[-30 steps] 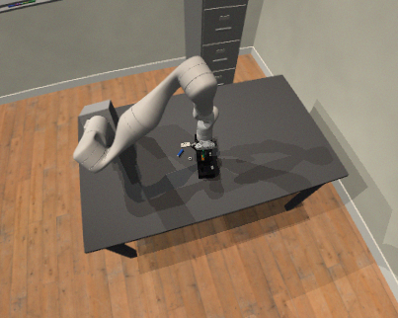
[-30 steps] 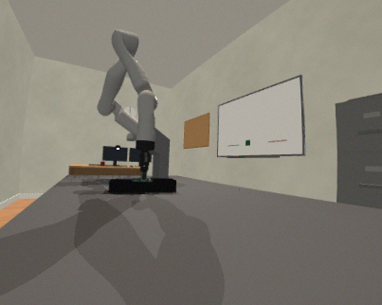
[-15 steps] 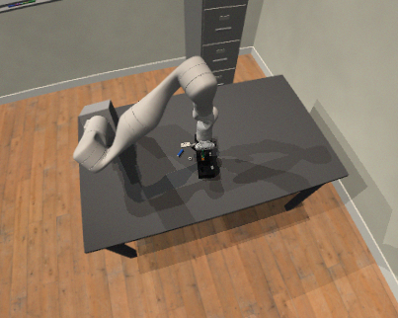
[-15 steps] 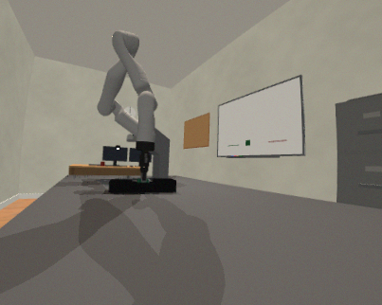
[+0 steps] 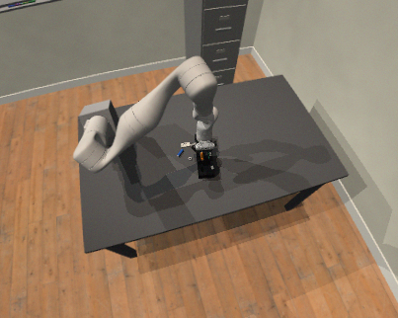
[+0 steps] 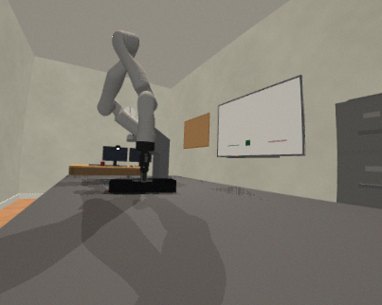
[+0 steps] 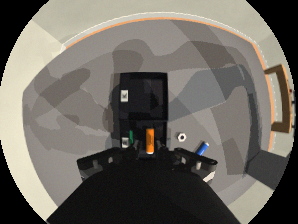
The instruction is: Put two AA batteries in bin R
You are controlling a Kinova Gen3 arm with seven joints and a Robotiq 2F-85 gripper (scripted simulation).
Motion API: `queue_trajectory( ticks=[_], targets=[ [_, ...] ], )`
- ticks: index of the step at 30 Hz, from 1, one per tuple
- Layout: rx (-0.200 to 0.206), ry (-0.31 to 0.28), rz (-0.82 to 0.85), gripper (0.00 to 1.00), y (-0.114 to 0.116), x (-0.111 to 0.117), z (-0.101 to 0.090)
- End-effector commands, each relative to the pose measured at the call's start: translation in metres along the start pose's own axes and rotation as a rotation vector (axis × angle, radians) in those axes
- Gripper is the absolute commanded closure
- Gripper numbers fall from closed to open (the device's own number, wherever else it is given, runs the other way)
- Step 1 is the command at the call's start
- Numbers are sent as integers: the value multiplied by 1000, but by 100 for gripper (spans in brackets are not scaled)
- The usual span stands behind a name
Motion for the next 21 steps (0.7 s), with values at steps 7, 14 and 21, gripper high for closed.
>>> queue_trajectory(
  ticks=[7,14,21],
  targets=[
    [-4,3,8,71,2,2,-5],
    [-4,1,2,71,2,1,-15],
    [-4,1,1,71,2,1,-22]
  ],
)
Point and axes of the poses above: the point where the finger pads meet when closed, its own z axis out along the fingers, its own y axis across the jaws, x = y × z, the point moved 1 cm from there along -z, back along the fingers, and after that the axes turned 13 degrees about z, right-handed, at the moved point
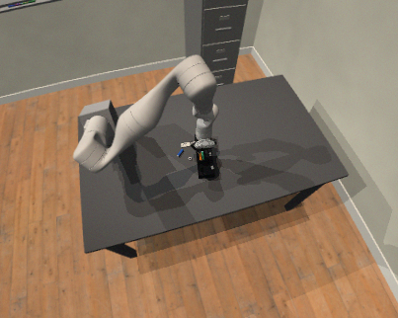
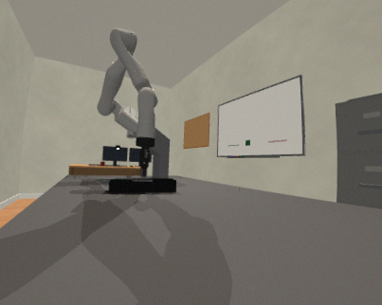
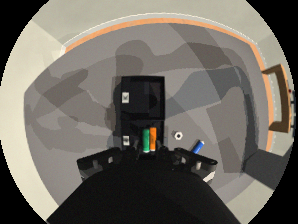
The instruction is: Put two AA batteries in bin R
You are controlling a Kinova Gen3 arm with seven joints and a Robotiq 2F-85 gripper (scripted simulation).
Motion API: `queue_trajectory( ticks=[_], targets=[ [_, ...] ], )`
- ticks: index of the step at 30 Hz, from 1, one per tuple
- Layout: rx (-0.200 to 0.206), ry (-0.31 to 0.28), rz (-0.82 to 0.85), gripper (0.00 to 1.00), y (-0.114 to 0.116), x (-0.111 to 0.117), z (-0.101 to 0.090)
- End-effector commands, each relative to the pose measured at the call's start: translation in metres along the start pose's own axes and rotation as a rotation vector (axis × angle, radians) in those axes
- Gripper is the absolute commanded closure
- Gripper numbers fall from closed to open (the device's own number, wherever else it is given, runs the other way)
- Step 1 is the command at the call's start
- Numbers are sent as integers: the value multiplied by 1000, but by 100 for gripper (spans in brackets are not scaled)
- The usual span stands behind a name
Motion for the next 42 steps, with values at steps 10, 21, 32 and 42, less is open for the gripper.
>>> queue_trajectory(
  ticks=[10,21,32,42],
  targets=[
    [-1,0,-2,71,1,0,-22],
    [1,-2,-1,0,-2,-1,-26],
    [-1,-1,-2,0,0,-1,-70],
    [2,-4,-1,0,-2,-2,-103]
  ],
)
Point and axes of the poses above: the point where the finger pads meet when closed, its own z axis out along the fingers, its own y axis across the jaws, x = y × z, the point moved 1 cm from there along -z, back along the fingers, and after that the axes turned 13 degrees about z, right-handed, at the moved point
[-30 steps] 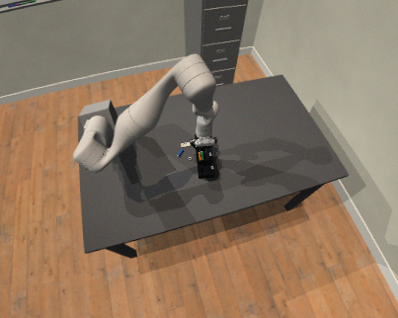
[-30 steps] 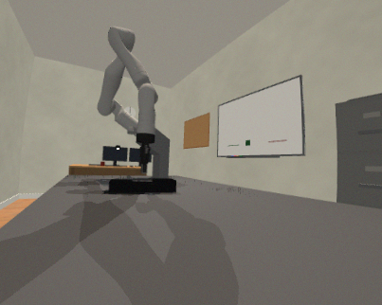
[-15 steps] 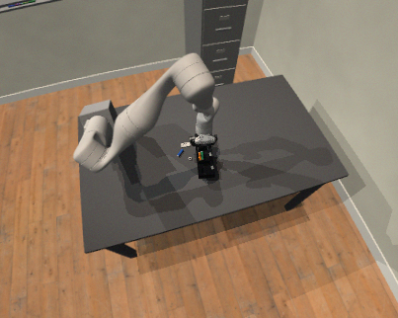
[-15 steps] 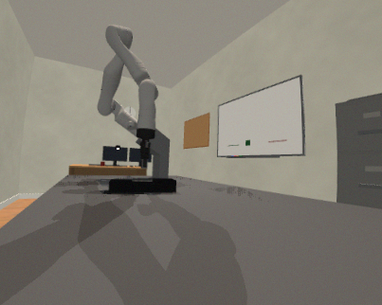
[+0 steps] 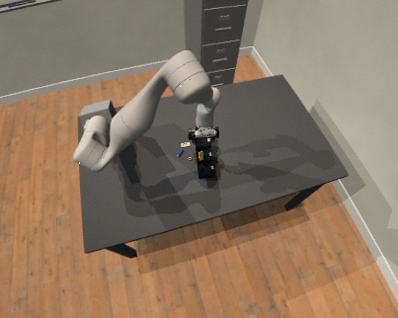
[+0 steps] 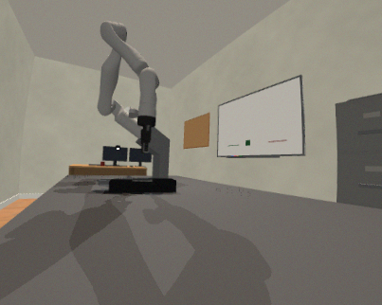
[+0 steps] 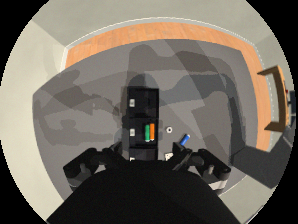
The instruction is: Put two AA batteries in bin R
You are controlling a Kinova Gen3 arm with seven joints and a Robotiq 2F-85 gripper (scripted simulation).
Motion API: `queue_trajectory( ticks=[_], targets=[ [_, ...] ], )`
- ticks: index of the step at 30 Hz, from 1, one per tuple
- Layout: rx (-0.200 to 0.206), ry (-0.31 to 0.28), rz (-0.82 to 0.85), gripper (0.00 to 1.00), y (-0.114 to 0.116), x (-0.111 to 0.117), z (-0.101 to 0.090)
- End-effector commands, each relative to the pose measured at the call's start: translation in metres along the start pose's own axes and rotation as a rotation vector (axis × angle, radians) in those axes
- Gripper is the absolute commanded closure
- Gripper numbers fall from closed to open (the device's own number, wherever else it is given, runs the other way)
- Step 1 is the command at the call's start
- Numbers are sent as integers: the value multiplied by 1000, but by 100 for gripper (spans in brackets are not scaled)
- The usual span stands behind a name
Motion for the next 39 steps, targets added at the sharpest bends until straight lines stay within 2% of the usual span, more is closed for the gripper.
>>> queue_trajectory(
  ticks=[1,7,9,15,39],
  targets=[
    [5,-10,-1,0,-3,-3,-20],
    [5,-11,-1,0,-3,-2,-44],
    [5,-11,-1,0,-3,-2,-44],
    [5,-11,-2,0,-2,-2,-67],
    [7,-8,3,0,-3,-1,-64]
  ],
)
Point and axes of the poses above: the point where the finger pads meet when closed, its own z axis out along the fingers, its own y axis across the jaws, x = y × z, the point moved 1 cm from there along -z, back along the fingers, and after that the axes turned 13 degrees about z, right-handed, at the moved point
